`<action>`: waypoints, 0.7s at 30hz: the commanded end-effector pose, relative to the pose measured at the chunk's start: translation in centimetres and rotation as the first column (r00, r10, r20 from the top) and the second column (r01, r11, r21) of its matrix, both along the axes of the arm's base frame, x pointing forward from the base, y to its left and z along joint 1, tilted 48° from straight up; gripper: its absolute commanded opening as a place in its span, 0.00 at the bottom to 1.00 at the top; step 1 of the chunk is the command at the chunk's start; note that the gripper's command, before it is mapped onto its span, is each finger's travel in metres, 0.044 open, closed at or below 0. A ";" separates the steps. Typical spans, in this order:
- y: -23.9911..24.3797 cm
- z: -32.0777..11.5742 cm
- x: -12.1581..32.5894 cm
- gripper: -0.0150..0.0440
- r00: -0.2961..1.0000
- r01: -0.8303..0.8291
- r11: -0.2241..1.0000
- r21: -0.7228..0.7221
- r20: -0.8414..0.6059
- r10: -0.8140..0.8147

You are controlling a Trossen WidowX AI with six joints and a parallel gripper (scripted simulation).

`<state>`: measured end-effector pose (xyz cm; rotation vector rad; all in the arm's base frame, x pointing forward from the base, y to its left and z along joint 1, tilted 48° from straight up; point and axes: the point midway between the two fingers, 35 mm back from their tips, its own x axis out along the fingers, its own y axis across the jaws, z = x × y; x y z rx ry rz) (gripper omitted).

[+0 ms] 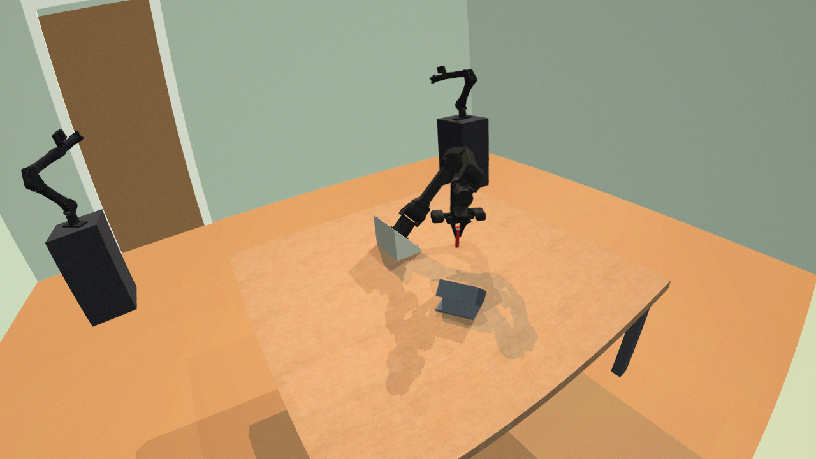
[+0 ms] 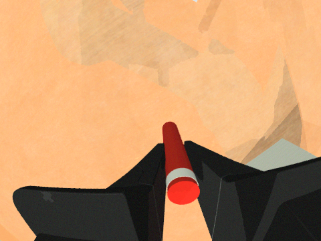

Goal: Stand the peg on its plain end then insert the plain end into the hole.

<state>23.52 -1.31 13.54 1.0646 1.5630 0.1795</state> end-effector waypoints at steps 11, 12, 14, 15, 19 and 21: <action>-1.2 -0.8 2.1 0.25 1.000 0.022 0.988 -0.155 0.007 -0.021; -1.3 -0.9 2.2 0.25 1.000 0.025 0.986 -0.166 0.008 -0.024; -1.5 -1.0 2.6 0.25 0.999 0.031 0.982 -0.187 0.011 -0.030; -1.6 -1.0 2.8 0.25 0.999 0.035 0.980 -0.198 0.013 -0.033; -2.0 -1.1 3.5 0.25 0.999 0.051 0.969 -0.240 0.022 -0.047; -2.1 -1.2 3.8 0.25 0.998 0.060 0.964 -0.261 0.027 -0.055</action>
